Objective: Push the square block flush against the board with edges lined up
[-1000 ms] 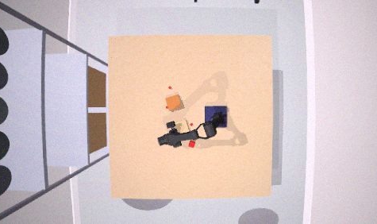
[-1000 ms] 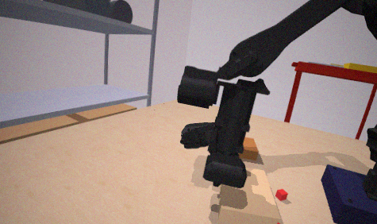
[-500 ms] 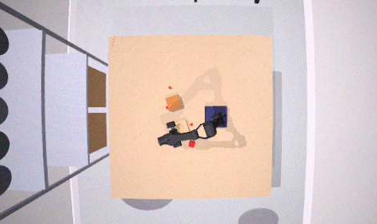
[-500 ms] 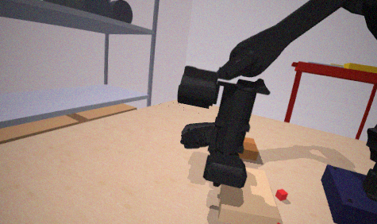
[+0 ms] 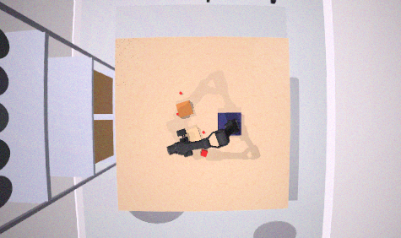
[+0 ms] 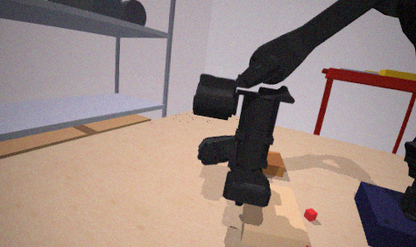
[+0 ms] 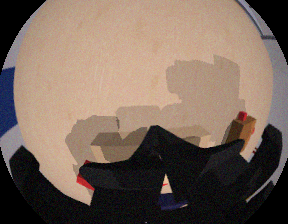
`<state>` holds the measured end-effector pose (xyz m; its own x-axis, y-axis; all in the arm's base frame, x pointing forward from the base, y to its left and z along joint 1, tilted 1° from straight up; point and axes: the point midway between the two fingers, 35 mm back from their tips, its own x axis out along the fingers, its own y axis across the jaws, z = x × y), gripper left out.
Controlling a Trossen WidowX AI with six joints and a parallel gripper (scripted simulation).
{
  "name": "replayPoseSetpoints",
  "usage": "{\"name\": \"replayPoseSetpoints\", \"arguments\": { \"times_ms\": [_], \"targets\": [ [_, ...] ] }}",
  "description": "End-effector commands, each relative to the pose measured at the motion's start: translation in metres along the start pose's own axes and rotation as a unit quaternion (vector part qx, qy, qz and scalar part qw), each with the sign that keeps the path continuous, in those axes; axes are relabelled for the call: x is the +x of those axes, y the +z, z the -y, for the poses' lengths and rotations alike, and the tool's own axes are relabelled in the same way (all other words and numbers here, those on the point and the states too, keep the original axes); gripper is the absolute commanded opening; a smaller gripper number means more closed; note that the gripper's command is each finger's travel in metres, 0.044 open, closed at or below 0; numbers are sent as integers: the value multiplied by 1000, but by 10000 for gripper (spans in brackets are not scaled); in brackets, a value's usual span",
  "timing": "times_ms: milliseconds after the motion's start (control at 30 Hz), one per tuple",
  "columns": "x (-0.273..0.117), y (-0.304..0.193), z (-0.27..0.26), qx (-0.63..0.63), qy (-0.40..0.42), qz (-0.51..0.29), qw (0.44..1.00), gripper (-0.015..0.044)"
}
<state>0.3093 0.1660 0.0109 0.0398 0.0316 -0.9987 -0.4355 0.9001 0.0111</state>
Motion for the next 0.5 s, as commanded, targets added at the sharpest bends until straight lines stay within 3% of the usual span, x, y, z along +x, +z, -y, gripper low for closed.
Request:
{"name": "replayPoseSetpoints", "arguments": {
  "times_ms": [0, 467],
  "targets": [
    [8, 6, 0, 2, 0, -8, 1000, 0],
    [8, 30, 0, 2, 0, -7, 1000, 0]
  ]
}}
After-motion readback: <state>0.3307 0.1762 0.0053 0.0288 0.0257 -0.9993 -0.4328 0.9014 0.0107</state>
